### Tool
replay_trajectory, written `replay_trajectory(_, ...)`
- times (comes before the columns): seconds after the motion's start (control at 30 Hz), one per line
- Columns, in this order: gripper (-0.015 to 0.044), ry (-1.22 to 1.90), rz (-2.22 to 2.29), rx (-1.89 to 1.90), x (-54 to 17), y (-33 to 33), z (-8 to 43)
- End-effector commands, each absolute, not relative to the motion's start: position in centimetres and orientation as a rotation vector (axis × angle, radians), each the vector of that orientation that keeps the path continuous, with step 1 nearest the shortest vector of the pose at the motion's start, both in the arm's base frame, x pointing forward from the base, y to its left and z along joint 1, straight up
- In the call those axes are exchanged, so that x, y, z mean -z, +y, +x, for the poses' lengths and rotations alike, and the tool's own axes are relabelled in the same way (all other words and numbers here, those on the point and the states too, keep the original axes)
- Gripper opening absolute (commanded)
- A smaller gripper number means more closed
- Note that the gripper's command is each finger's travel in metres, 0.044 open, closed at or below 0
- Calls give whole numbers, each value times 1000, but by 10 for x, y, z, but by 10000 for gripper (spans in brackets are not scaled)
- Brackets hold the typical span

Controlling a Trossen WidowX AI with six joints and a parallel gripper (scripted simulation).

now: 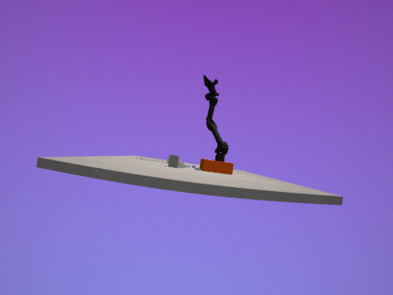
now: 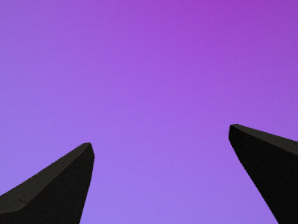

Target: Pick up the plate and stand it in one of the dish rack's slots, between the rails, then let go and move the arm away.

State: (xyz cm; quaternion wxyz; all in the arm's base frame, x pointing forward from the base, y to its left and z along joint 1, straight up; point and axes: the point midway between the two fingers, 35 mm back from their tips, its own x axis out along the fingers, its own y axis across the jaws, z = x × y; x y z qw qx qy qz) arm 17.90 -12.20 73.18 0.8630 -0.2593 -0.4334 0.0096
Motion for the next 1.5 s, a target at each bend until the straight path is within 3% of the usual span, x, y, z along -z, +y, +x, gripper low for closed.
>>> replay_trajectory(0.0, 400, -910, -545, -19, -732, -121, 178)
replay_trajectory(0.77, 400, -1029, -779, 11, -750, -1, 90)
replay_trajectory(1.47, 400, -985, -1004, -66, -718, 125, 96)
